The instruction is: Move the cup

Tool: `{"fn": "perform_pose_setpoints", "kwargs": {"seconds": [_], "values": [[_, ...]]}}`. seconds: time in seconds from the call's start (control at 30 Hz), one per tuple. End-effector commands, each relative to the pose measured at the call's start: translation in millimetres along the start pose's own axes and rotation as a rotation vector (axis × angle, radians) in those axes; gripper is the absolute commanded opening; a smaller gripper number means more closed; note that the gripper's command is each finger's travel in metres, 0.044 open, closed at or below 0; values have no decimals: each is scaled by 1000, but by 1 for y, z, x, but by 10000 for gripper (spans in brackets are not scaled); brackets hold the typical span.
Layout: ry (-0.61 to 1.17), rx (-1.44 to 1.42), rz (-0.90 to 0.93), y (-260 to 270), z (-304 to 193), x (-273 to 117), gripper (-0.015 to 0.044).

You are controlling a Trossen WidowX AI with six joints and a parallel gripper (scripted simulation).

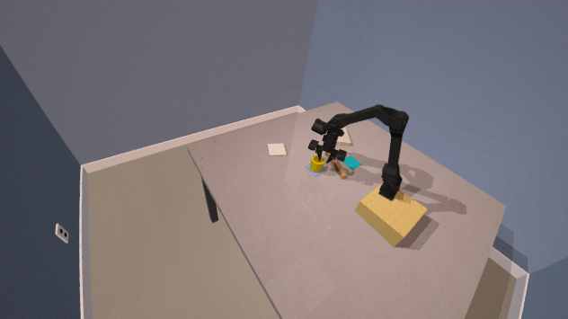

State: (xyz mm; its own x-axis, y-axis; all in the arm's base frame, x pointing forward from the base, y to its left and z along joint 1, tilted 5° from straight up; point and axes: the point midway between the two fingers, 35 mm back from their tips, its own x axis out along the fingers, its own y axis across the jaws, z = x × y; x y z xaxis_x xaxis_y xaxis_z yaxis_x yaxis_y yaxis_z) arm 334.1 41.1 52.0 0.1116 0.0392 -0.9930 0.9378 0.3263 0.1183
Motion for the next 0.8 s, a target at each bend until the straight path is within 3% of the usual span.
{"fn": "perform_pose_setpoints", "kwargs": {"seconds": [0.0,0.77], "values": [[-1,4,-9,-1,0,9,166],[-1,4,-9,-3,0,35,166]]}}
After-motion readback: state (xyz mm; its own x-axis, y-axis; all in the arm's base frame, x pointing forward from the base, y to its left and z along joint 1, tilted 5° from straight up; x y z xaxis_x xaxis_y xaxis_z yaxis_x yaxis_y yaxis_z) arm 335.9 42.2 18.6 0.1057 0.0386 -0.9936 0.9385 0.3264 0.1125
